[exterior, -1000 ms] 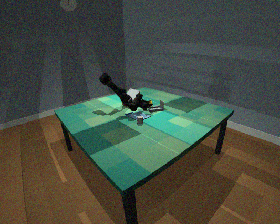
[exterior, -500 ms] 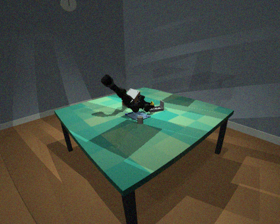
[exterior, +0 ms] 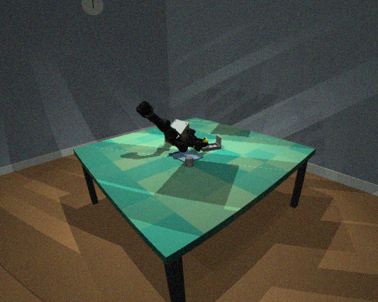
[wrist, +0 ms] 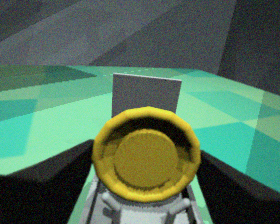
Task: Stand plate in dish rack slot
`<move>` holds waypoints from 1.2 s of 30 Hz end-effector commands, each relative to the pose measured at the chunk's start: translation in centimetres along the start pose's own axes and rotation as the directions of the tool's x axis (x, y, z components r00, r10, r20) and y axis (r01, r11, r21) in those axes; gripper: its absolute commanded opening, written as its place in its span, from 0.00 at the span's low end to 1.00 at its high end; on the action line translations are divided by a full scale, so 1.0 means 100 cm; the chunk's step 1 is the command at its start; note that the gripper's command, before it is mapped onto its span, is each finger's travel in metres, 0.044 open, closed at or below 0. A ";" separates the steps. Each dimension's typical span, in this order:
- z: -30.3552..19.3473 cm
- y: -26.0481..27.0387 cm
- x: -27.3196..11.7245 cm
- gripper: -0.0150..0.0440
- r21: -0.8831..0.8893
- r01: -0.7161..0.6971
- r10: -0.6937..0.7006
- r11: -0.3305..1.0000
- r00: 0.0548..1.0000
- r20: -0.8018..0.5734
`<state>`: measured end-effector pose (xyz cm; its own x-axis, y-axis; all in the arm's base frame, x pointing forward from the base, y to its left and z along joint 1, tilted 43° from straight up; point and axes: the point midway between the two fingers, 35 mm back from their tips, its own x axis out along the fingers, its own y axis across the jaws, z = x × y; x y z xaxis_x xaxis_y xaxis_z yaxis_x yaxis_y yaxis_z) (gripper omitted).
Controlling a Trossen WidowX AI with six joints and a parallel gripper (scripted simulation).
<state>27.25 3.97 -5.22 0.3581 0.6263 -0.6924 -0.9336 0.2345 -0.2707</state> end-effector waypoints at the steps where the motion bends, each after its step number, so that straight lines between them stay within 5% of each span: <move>1: 0.000 0.000 0.000 0.39 0.000 0.000 0.000 1.000 1.000 0.000; 13: 0.000 0.000 0.000 0.92 0.000 0.000 0.000 1.000 1.000 0.000; 20: 0.002 0.000 0.000 0.93 0.000 -0.001 0.001 1.000 1.000 -0.001; 30: 0.113 -0.007 -0.009 0.93 -0.007 -0.005 0.005 1.000 1.000 0.013; 36: 0.121 -0.009 -0.009 0.93 0.011 -0.011 0.011 1.000 1.000 0.004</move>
<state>27.68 11.91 3.53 0.3520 0.6409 -0.6822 -0.9358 0.2248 -0.2717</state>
